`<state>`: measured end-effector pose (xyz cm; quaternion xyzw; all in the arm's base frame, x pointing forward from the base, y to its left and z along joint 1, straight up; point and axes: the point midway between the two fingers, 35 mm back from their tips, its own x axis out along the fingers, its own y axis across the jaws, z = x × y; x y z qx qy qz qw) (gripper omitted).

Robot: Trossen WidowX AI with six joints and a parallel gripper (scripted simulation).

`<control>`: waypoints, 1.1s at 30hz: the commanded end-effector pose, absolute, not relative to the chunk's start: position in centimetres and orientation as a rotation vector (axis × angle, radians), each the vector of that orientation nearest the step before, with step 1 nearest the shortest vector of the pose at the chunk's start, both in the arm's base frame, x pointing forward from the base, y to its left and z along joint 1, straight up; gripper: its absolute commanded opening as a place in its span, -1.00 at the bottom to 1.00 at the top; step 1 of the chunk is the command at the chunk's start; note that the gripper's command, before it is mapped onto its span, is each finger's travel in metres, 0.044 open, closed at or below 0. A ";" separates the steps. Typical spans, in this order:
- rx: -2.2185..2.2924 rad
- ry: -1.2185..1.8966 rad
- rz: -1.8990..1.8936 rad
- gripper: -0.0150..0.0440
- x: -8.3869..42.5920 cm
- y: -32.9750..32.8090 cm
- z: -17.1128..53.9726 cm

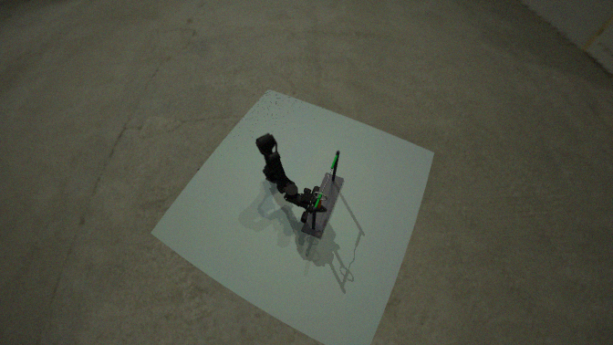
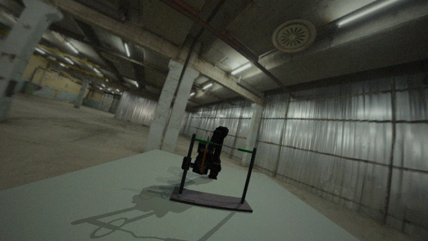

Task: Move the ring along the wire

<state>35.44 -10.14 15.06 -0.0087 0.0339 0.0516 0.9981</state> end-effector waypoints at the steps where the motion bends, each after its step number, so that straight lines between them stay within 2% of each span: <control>1: -0.020 0.067 0.108 -1.00 35.4 -9.8 15.1; 33: -0.005 0.064 0.104 -1.00 35.1 -6.5 15.1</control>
